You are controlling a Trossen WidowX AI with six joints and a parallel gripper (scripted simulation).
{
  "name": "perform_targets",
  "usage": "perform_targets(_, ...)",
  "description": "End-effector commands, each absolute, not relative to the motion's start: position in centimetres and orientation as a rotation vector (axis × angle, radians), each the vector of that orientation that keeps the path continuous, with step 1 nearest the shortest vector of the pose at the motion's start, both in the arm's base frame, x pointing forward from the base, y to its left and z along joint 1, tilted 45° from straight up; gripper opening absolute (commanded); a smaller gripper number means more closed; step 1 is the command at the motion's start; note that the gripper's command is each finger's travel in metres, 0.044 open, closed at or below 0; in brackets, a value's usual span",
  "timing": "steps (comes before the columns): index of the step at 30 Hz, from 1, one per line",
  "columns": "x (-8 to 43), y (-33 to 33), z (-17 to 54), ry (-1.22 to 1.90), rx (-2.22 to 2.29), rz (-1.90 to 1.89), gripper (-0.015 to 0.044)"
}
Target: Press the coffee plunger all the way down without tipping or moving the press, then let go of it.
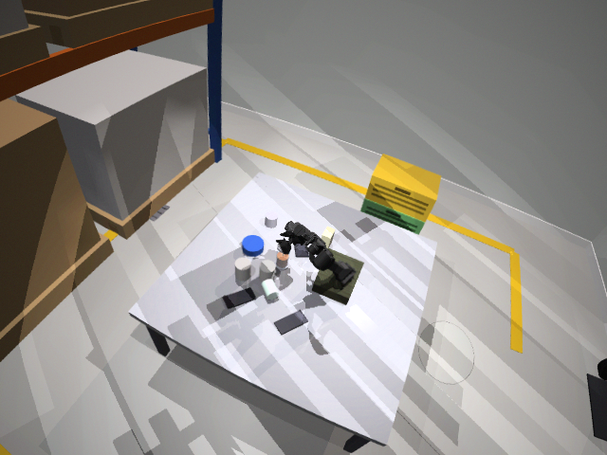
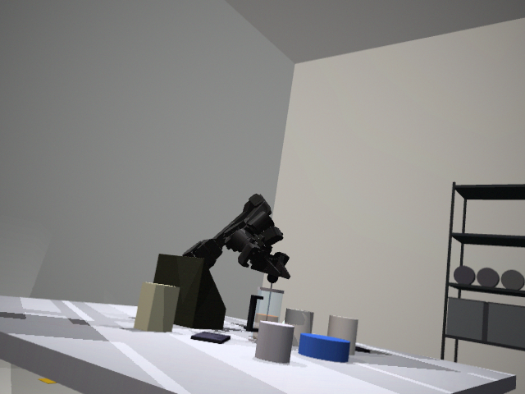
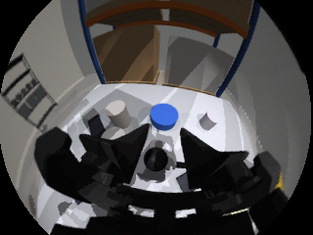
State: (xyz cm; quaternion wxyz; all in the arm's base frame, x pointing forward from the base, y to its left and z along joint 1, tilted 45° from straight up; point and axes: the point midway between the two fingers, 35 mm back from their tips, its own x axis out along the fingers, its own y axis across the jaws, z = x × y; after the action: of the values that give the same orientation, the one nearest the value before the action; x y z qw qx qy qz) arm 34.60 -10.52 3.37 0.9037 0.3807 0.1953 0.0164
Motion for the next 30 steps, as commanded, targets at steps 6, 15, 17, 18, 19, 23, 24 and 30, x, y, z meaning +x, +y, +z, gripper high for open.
perform_targets(6, 34.6, -10.6, 3.3, 0.406, 0.784, 0.029, 0.044)
perform_targets(15, 33.2, -12.6, 5.5, 0.42, 0.781, 0.03, 0.044)
perform_targets(17, 32.2, -13.5, 6.9, 0.423, 0.781, 0.032, 0.044)
perform_targets(18, 31.6, -13.9, 7.7, 0.423, 0.783, 0.034, 0.044)
perform_targets(19, 31.0, -14.3, 8.4, 0.423, 0.785, 0.036, 0.044)
perform_targets(23, 30.1, -14.6, 9.3, 0.42, 0.789, 0.038, 0.044)
perform_targets(24, 30.1, -14.6, 9.3, 0.42, 0.789, 0.038, 0.044)
perform_targets(30, 30.1, -14.6, 9.3, 0.42, 0.789, 0.038, 0.044)
